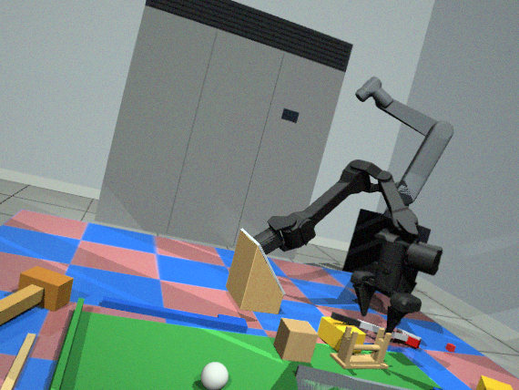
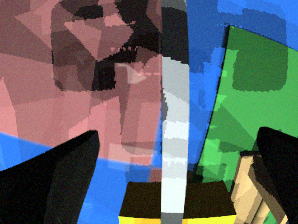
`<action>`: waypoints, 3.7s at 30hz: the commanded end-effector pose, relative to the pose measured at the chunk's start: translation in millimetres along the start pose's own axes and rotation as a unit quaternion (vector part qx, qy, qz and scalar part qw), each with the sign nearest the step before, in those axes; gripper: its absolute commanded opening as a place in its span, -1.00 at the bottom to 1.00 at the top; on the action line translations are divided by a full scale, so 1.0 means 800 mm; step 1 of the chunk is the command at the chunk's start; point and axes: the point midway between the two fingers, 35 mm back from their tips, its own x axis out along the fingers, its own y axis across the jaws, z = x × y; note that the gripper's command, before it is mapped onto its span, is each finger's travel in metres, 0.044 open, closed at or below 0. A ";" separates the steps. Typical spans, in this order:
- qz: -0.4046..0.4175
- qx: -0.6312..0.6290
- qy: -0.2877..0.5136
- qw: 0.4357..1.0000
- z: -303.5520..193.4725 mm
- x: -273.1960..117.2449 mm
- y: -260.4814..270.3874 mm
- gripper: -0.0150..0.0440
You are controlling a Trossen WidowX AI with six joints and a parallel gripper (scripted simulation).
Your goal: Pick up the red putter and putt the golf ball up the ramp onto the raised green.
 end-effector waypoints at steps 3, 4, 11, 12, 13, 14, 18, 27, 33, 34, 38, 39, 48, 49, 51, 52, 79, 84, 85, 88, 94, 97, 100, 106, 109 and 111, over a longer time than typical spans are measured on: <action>0.004 0.006 0.003 1.000 -0.005 0.020 0.003 1.00; 0.004 0.006 0.003 1.000 -0.005 0.020 0.003 1.00; 0.004 0.006 0.003 1.000 -0.006 0.029 0.003 1.00; 0.004 0.006 0.003 1.000 -0.006 0.031 0.003 1.00; 0.004 0.006 0.003 1.000 -0.006 0.033 0.003 1.00; 0.004 0.006 0.003 1.000 -0.006 0.035 0.003 1.00; 0.004 0.006 0.003 1.000 -0.007 0.042 0.003 1.00; 0.004 0.001 -0.001 1.000 -0.004 0.047 0.003 0.91; 0.004 0.001 -0.001 1.000 -0.004 0.047 0.003 0.38; 0.004 0.001 -0.001 1.000 -0.004 0.047 0.003 0.29; 0.004 0.001 -0.001 1.000 -0.004 0.047 0.003 -0.07; 0.004 0.001 -0.001 1.000 -0.004 0.047 0.003 -0.16; 0.004 0.001 0.000 1.000 -0.004 0.046 0.002 -0.49; 0.004 0.001 0.000 1.000 -0.004 0.044 0.002 -0.49; 0.004 0.001 0.002 1.000 -0.005 0.037 0.000 -0.49; 0.004 0.001 0.003 1.000 -0.005 0.032 -0.001 -0.49; -0.026 0.050 0.065 0.996 -0.037 -0.076 -0.040 -0.49; -0.050 0.085 0.109 0.989 -0.069 -0.084 -0.069 -0.49; -0.055 0.092 0.118 0.987 -0.075 -0.086 -0.074 -0.49; -0.070 0.113 0.144 0.981 -0.096 -0.092 -0.091 -0.49; -0.091 0.143 0.178 0.969 -0.129 -0.094 -0.116 -0.49; -0.097 0.152 0.189 0.965 -0.141 -0.092 -0.124 -0.49; -0.101 0.160 0.204 0.961 -0.155 -0.094 -0.132 -0.49; -0.108 0.185 0.255 0.943 -0.199 -0.104 -0.151 -0.49; -0.111 0.198 0.282 0.932 -0.224 -0.110 -0.159 -0.49; -0.113 0.207 0.300 0.924 -0.240 -0.115 -0.164 -0.49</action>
